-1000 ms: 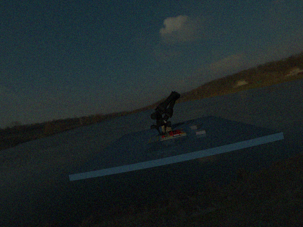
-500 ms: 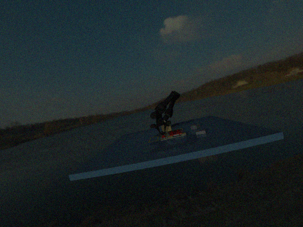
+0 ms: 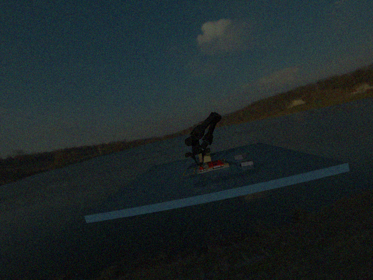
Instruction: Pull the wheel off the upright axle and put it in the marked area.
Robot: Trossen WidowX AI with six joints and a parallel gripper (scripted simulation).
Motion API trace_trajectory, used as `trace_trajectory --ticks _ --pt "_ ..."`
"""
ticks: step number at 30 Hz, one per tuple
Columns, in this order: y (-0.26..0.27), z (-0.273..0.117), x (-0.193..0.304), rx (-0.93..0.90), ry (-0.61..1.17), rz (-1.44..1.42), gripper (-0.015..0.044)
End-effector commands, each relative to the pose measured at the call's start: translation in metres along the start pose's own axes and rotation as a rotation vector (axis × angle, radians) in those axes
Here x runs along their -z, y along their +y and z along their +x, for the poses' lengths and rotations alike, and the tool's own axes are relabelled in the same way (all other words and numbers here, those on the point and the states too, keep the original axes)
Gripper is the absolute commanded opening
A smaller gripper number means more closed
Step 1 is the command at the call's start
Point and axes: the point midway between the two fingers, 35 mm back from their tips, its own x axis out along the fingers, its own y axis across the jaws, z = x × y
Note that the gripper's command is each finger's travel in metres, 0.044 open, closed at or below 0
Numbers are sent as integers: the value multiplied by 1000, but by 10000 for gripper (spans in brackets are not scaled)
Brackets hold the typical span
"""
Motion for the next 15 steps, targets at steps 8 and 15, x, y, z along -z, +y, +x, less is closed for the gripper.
trace_trajectory --ticks 8,15 --pt "-1 -8 -1 3 -9 1 0" --pt "-1 -10 -1 3 -11 1 0"
